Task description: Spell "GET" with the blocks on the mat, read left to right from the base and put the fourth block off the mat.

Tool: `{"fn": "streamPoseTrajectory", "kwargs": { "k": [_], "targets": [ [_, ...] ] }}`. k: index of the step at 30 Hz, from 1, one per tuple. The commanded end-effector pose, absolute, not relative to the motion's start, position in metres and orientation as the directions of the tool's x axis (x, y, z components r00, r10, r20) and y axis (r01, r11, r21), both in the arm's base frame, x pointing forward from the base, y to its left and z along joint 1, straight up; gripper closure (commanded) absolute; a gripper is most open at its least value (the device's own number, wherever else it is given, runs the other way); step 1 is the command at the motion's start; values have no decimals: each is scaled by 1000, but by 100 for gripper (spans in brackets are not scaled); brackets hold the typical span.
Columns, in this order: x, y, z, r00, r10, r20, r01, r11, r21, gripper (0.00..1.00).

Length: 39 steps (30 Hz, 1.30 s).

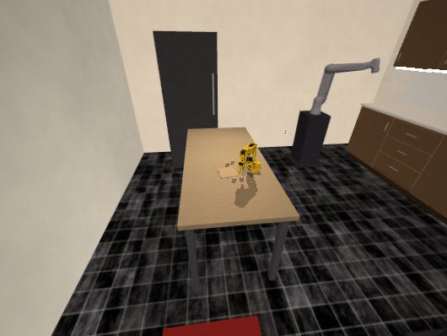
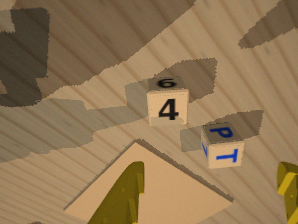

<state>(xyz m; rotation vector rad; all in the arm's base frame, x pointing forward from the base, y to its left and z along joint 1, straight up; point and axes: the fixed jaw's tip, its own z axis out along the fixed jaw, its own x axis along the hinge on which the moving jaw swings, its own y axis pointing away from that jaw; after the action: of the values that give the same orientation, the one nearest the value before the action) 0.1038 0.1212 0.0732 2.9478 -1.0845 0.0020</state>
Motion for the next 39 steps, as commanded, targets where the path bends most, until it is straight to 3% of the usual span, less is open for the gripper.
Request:
{"fn": "streamPoseTrajectory", "kwargs": {
  "k": [1,23,39],
  "targets": [
    [108,125,83,761,-648,0,-647,-760,-67,67],
    [109,127,147,761,-649,2,-560,-658,-504,68],
    [109,126,150,752,-659,-7,-562,-636,-529,68]
  ]
}}
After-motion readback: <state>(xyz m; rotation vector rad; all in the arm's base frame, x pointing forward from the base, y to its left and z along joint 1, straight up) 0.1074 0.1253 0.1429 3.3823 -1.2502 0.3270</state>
